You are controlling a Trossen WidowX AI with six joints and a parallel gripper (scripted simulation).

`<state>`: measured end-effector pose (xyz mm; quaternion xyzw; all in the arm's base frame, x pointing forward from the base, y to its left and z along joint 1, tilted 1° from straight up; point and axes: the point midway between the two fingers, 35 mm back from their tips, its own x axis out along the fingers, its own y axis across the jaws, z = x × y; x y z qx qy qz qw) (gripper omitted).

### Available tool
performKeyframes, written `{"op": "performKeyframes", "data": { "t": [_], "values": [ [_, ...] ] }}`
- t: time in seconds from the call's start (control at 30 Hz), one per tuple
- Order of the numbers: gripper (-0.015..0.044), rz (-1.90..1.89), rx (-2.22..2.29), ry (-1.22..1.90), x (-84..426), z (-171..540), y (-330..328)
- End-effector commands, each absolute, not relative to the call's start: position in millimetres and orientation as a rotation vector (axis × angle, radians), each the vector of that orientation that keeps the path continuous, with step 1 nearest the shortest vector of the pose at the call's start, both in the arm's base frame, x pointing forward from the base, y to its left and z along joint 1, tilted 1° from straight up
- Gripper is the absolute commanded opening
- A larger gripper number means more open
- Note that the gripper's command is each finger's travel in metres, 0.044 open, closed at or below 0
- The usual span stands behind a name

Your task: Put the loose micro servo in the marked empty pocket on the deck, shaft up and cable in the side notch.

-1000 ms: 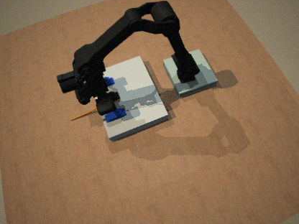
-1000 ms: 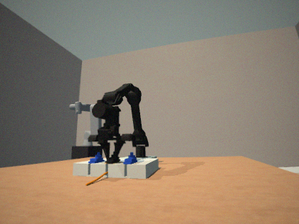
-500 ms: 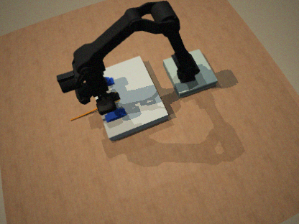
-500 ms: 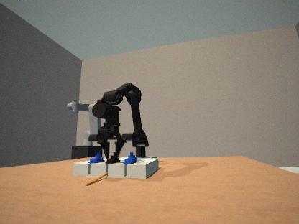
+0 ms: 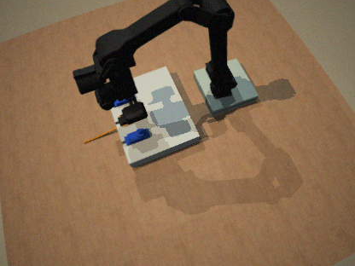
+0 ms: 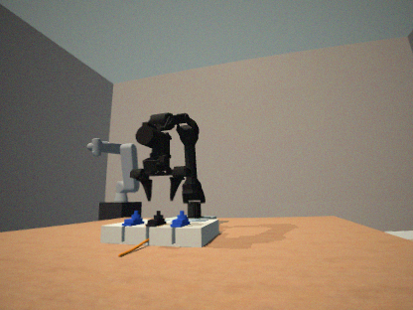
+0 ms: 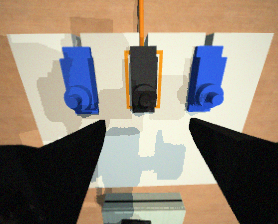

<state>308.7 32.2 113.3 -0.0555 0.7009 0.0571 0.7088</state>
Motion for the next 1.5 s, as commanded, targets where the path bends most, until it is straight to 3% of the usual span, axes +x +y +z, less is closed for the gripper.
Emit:
{"op": "performKeyframes", "data": {
  "t": [0.0,0.13,0.6,1.47],
  "values": [
    [0.044,0.127,-0.126,1.559,268.6,136.2,24.6],
    [0.044,0.126,-0.126,1.564,238.5,148.4,20.2],
    [0.044,0.123,-0.12,1.544,237.8,198.2,20.8],
    [0.044,0.123,-0.12,1.544,237.8,198.2,20.8]
  ]
}}
